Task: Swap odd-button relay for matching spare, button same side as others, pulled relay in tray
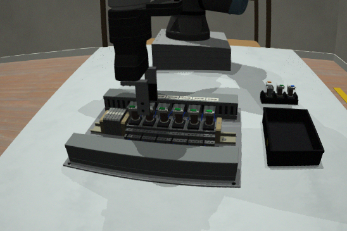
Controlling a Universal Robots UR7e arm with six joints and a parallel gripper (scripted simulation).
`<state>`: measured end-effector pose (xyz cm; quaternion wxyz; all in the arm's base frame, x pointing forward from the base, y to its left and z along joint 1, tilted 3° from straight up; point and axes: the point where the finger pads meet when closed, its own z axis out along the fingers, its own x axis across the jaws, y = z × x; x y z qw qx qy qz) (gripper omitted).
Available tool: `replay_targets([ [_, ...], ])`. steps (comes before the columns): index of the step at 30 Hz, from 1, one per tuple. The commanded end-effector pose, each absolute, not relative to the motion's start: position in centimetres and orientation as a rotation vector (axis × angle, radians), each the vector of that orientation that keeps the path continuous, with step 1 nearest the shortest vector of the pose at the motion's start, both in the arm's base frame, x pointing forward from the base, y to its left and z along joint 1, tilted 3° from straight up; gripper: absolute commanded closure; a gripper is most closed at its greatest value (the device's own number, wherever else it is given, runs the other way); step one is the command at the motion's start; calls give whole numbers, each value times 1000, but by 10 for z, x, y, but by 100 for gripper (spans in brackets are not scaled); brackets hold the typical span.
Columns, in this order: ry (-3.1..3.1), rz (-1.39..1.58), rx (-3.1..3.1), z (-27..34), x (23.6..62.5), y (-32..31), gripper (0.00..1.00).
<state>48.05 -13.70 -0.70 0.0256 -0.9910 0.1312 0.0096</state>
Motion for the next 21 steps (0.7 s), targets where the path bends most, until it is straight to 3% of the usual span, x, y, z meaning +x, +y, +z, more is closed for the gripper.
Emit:
replay_targets([
  [1, 406, 28, -3064, -8, 481, -137, 0],
  [21, 406, 27, -3064, -21, 481, -137, 0],
])
